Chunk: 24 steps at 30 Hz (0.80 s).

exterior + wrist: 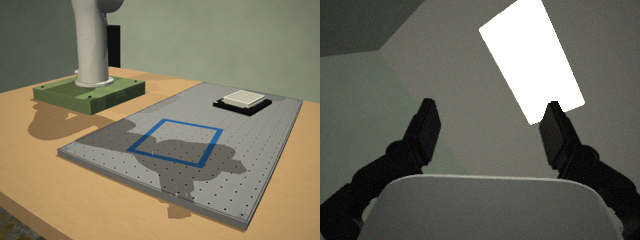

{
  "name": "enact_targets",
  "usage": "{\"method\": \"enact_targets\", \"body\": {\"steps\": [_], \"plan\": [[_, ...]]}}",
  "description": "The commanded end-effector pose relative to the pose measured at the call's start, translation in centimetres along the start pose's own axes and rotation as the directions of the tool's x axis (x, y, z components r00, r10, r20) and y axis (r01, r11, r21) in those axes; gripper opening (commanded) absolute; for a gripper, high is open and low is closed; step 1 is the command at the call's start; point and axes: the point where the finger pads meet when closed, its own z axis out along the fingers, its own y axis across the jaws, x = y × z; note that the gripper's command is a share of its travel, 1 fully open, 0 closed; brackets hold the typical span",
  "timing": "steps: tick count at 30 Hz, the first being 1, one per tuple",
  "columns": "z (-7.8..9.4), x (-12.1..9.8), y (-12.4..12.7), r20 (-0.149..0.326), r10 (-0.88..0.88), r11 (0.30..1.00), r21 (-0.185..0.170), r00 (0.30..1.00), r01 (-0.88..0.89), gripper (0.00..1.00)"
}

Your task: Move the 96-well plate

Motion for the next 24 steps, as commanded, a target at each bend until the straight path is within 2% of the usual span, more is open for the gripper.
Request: {"method": "enact_targets", "body": {"steps": [1, 2, 5, 6, 9, 12, 15, 19, 22, 24], "plan": [[0.1, -0.1, 0.1, 0.003, 0.0, 1.0, -0.002, 1.0, 0.0, 1.0], [0.1, -0.1, 0.1, 0.003, 0.0, 1.0, -0.002, 1.0, 0.0, 1.0], [1.1, 0.7, -0.7, -0.054, 0.069, 0.997, 0.044, 0.996, -0.067, 1.0], [1.1, 0.8, -0.8, -0.059, 0.075, 0.996, 0.048, 0.995, -0.073, 1.0], [1.8, 1.8, -1.7, -0.109, 0.145, 0.986, 0.103, 0.983, -0.134, 1.0], [1.8, 1.9, -1.8, -0.115, 0.153, 0.984, 0.11, 0.981, -0.141, 1.0], [2.3, 2.9, -2.7, -0.156, 0.224, 0.965, 0.172, 0.962, -0.197, 1.0], [2.4, 3.0, -2.8, -0.16, 0.232, 0.963, 0.179, 0.959, -0.203, 1.0], [2.7, 4.1, -3.8, -0.191, 0.303, 0.935, 0.246, 0.934, -0.253, 1.0], [2.7, 4.1, -3.8, -0.195, 0.312, 0.932, 0.254, 0.93, -0.259, 1.0]]}}
